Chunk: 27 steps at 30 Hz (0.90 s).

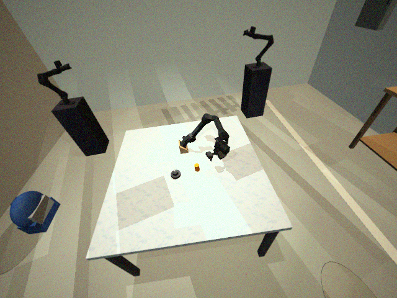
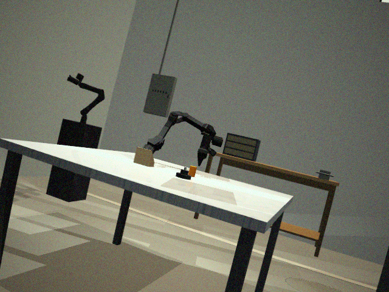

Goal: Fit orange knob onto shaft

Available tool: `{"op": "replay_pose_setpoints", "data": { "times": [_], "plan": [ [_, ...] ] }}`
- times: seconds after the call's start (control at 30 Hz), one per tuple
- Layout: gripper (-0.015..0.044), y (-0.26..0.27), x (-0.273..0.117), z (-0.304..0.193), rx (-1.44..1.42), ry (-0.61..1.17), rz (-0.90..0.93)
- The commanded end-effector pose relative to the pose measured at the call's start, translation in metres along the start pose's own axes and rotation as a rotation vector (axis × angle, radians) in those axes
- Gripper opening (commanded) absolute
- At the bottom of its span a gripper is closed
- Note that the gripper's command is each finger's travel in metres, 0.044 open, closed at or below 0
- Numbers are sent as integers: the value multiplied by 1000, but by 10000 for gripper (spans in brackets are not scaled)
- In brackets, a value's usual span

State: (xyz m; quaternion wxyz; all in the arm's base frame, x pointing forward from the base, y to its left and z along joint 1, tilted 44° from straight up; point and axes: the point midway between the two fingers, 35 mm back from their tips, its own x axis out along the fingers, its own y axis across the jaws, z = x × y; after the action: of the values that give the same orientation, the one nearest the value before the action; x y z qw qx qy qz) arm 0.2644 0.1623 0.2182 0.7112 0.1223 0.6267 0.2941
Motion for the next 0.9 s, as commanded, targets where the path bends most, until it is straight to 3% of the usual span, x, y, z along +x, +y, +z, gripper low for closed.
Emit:
{"op": "replay_pose_setpoints", "data": {
  "times": [0.0, 0.3, 0.87],
  "plan": [
    [440, -57, 1, 4, -6, -3, 8],
    [440, -176, 2, -27, 47, -34, 137],
    [440, -174, 25, -27, 48, -37, 140]
  ]
}}
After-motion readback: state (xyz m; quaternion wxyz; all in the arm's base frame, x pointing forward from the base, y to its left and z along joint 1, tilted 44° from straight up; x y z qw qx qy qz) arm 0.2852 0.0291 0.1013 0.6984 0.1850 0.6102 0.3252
